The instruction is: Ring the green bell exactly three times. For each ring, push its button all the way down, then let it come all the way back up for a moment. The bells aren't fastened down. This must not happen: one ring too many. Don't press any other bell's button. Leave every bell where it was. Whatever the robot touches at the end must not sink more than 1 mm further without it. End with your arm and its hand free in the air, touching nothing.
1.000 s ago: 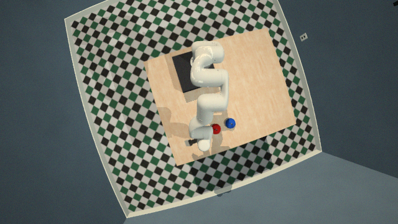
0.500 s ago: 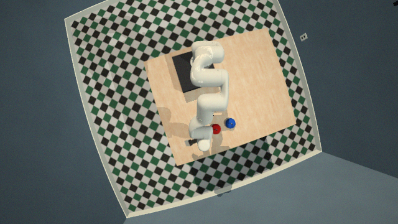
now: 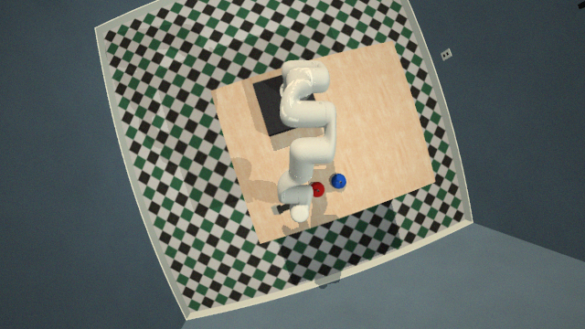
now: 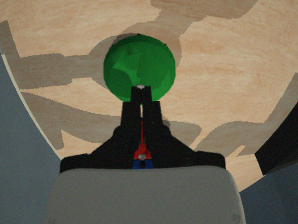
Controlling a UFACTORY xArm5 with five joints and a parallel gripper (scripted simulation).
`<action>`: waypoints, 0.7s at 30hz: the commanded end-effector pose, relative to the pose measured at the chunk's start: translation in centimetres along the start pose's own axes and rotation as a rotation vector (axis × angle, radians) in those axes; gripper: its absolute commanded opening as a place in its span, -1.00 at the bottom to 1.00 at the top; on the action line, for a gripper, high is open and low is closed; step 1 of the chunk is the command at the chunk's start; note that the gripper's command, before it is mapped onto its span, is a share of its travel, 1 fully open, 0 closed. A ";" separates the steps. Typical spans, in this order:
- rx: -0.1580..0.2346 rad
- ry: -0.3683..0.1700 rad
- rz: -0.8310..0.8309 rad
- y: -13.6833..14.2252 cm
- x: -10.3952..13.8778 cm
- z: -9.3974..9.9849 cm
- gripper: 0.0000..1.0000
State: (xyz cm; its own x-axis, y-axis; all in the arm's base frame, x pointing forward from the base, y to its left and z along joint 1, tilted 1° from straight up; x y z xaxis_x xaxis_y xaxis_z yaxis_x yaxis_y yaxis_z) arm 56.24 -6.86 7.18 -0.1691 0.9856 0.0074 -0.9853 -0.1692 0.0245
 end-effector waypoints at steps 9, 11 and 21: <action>-0.004 0.001 0.000 -0.1 0.0 0.5 -1.00; -0.004 0.001 0.000 -0.1 0.0 0.5 -1.00; -0.004 0.001 0.000 -0.1 0.0 0.6 -1.00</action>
State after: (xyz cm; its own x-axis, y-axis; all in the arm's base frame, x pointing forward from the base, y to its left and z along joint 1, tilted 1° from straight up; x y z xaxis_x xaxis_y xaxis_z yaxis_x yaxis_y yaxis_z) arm 56.20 -6.82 7.49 -0.1694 0.9855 0.0081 -0.9851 -0.1696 0.0270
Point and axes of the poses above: the point where the finger pads meet when closed, its own z axis back along the fingers, its own y axis across the jaws, x = y × z, the point moved 8 cm from there along z, back along the fingers, and after that the axes turned 2 degrees about -z, right-handed, at the moved point
